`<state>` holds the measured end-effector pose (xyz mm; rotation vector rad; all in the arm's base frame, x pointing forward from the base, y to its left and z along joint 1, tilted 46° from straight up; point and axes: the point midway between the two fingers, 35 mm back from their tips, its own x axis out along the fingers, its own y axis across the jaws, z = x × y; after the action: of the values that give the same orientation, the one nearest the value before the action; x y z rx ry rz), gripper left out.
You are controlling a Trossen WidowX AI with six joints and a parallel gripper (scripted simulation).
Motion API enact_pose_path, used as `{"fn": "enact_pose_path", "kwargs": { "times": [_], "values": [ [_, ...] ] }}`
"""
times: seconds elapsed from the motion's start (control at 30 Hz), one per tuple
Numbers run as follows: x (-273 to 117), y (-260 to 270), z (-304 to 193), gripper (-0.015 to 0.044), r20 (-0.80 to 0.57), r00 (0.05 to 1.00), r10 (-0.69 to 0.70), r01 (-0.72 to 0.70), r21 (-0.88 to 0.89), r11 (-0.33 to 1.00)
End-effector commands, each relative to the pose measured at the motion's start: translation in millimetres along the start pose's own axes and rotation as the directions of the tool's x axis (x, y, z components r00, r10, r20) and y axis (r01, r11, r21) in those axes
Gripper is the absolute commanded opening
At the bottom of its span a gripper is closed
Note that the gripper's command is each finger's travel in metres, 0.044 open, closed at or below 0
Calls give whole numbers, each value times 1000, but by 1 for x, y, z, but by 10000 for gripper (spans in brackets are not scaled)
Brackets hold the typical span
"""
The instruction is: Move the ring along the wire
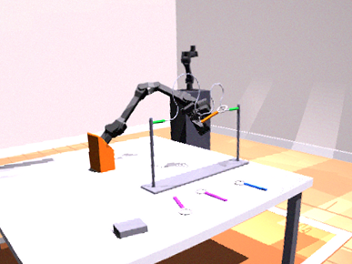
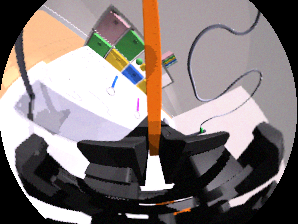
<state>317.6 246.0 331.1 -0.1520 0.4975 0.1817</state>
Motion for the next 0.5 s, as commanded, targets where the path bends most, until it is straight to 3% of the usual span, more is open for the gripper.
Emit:
{"fn": "enact_pose_path", "kwargs": {
  "times": [0.0, 0.47],
  "values": [
    [-3, -18, 2, -150, 9, 999, -50, 51, -75, 996],
    [-6, -52, 8, -150, 31, 987, -155, 158, -266, 951]
  ]
}}
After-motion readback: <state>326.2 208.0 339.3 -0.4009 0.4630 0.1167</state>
